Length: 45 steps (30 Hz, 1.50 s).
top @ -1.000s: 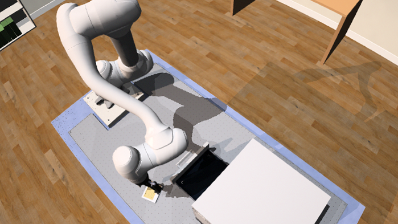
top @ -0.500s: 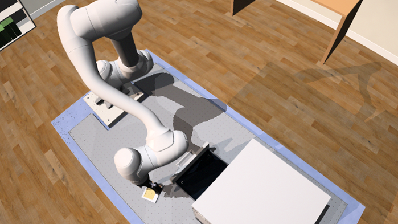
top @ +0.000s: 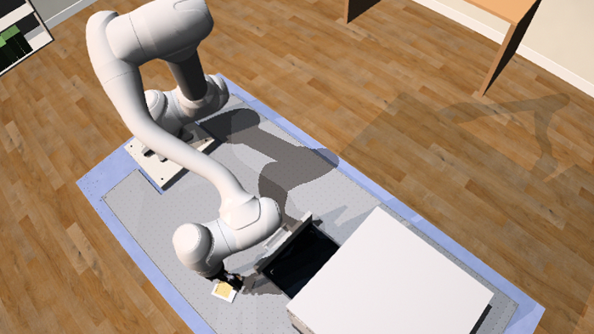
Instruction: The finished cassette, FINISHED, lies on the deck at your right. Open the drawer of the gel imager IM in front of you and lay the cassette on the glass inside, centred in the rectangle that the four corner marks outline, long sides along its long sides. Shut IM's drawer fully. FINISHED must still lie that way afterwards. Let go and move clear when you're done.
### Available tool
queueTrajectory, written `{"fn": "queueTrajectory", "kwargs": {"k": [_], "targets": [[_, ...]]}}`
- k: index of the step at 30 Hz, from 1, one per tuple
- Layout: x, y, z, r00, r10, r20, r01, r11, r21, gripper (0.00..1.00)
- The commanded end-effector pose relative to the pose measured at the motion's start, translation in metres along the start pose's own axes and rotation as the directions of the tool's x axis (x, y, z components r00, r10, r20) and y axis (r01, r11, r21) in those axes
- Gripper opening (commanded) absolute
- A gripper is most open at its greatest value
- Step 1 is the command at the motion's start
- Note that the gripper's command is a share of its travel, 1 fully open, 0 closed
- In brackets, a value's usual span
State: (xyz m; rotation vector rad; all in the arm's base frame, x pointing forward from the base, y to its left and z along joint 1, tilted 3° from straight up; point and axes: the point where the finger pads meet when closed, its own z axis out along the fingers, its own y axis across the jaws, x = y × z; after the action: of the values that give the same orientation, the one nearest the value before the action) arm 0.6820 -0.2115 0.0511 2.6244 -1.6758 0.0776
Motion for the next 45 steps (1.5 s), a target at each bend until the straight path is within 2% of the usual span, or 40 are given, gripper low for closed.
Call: {"fn": "queueTrajectory", "kwargs": {"k": [1,19,28,29,45], "targets": [[0.0,0.0,0.003,1.0,0.0,0.0,0.0,1.0,0.0,0.68],[0.0,0.0,0.025,1.0,0.0,0.0,0.0,1.0,0.0,0.68],[0.0,0.0,0.025,1.0,0.0,0.0,0.0,1.0,0.0,0.68],[0.0,0.0,0.025,1.0,0.0,0.0,0.0,1.0,0.0,0.1],[0.0,0.0,0.025,1.0,0.0,0.0,0.0,1.0,0.0,0.1]]}}
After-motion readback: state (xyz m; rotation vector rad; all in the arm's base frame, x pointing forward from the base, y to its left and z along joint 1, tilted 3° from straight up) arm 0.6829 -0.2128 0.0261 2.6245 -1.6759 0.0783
